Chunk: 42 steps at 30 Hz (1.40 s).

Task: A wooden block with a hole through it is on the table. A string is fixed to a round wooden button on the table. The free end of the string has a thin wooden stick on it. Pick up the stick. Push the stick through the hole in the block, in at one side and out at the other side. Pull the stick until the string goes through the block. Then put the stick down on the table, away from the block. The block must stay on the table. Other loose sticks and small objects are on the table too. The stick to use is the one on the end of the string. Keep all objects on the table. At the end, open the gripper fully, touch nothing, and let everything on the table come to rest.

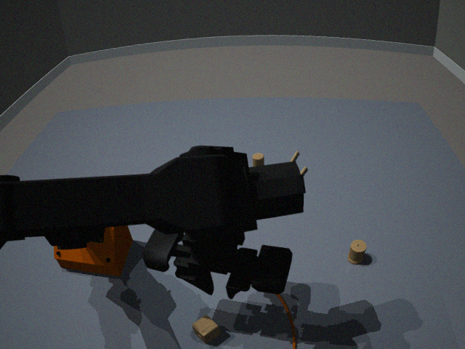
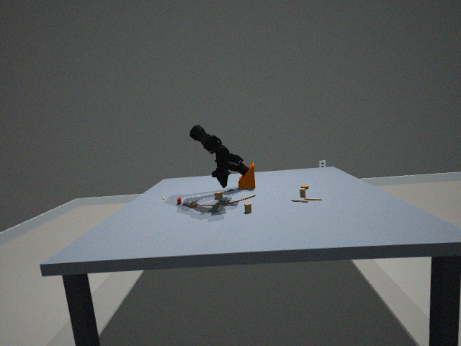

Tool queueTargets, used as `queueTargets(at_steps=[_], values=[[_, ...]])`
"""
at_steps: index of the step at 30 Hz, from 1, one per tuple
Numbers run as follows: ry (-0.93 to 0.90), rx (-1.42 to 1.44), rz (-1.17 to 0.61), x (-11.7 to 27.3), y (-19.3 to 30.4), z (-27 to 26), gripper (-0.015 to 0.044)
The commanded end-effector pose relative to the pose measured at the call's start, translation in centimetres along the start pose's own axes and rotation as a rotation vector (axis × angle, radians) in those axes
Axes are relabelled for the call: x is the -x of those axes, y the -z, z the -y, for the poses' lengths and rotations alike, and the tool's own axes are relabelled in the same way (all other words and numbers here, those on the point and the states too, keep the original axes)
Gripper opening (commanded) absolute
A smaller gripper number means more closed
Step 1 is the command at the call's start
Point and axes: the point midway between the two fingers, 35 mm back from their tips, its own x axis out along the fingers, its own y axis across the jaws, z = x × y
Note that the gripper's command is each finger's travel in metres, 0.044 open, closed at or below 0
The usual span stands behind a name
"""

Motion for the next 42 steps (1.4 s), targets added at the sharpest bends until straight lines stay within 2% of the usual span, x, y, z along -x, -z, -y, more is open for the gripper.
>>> queueTargets(at_steps=[1, 5, 9, 18, 30, 42], values=[[0.002, 0.475, 0.009, 0.1, -5.8, 0.8, 0.0236], [-0.001, 0.919, -0.006, -0.1, -10.3, 0.8, 0.0341], [-0.003, 0.992, -0.01, -0.1, -11.1, 0.7, 0.044], [-0.003, 0.992, -0.01, -0.1, -11.1, 0.7, 0.044], [-0.003, 0.992, -0.01, -0.1, -11.1, 0.7, 0.0125], [-0.003, 0.992, -0.01, -0.2, -11.1, 0.7, 0.0124]])
